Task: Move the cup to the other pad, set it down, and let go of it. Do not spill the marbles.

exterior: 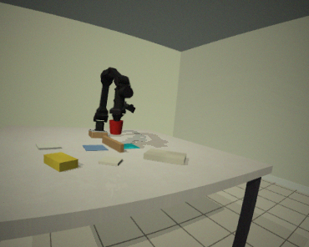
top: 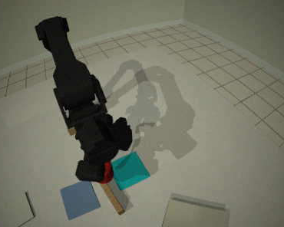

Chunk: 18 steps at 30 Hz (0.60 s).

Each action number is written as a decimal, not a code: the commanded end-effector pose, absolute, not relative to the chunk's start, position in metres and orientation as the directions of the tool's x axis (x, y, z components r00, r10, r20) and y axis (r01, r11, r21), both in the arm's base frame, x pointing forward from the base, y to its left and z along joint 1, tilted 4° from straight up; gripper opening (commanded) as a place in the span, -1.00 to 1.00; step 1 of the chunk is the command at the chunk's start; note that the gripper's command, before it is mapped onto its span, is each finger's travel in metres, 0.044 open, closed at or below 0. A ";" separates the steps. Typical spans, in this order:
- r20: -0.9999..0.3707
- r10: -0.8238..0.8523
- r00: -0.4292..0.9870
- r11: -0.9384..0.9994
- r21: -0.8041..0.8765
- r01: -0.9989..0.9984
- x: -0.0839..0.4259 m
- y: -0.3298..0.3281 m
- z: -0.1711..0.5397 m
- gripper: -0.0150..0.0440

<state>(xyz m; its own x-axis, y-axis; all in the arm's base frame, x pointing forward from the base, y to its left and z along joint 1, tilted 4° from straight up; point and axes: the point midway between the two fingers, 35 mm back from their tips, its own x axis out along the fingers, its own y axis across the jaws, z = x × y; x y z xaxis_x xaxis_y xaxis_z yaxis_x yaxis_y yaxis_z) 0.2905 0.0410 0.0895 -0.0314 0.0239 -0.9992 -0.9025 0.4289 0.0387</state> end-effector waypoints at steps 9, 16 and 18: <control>-0.999 0.031 -0.038 0.433 0.048 -0.900 0.283 0.068 0.090 -0.49; -0.999 0.032 -0.039 0.433 0.049 -0.900 0.279 0.082 0.090 -0.49; -0.999 0.032 -0.039 0.433 0.049 -0.900 0.278 0.086 0.090 -0.49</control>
